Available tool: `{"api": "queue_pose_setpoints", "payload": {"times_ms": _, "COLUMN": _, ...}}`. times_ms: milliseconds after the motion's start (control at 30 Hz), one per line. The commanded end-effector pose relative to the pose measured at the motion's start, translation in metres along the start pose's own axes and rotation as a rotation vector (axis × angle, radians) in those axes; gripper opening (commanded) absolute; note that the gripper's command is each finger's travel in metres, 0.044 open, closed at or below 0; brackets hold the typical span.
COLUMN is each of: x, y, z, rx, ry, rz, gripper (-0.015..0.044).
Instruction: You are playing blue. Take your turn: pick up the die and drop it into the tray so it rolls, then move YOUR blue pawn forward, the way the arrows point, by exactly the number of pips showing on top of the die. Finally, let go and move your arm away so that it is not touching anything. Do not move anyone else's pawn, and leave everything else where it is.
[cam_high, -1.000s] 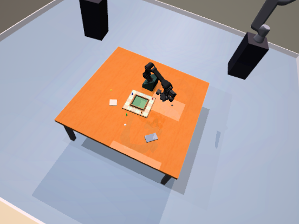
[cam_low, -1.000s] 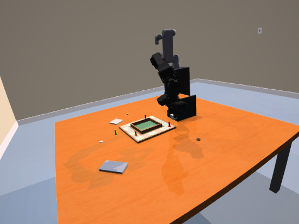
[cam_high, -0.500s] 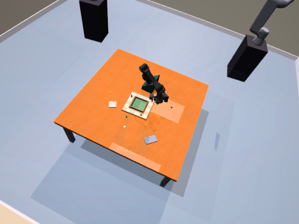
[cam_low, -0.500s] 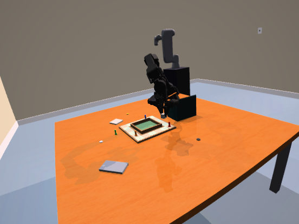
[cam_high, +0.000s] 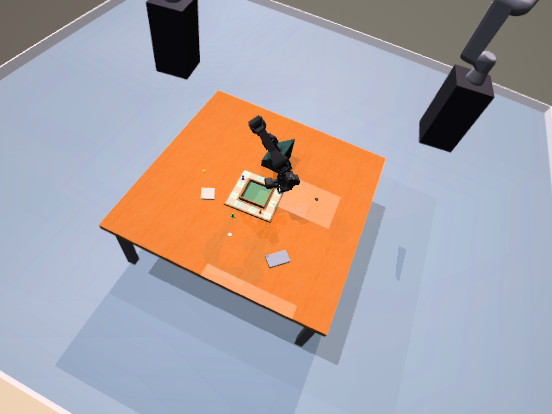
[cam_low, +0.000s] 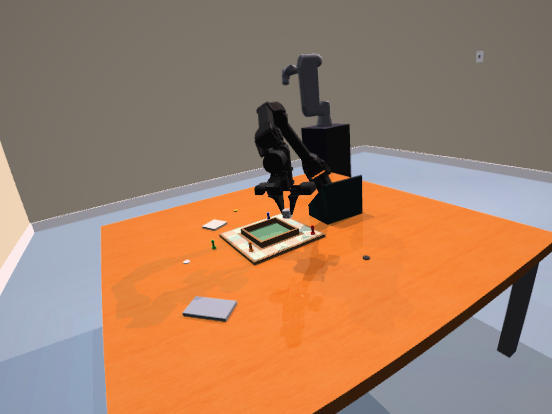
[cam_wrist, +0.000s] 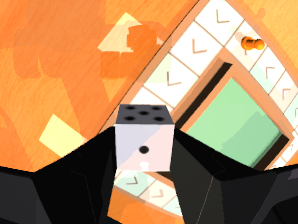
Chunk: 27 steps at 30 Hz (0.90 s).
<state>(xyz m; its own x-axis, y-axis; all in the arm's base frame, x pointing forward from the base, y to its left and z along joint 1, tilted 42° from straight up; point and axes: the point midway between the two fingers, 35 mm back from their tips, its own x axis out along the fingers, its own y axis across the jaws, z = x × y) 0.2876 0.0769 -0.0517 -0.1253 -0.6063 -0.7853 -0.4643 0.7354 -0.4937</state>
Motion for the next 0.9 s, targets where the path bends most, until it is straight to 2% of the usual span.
{"api": "queue_pose_setpoints", "payload": {"times_ms": 0, "x": 0.004, "y": -0.014, "z": -0.006, "rx": -0.096, "ry": 0.005, "rz": -0.004, "gripper": 0.0000}}
{"api": "queue_pose_setpoints", "payload": {"times_ms": 867, "x": 0.024, "y": -0.095, "z": -0.058, "rx": -0.726, "ry": 0.034, "rz": -0.022, "gripper": 0.0000}}
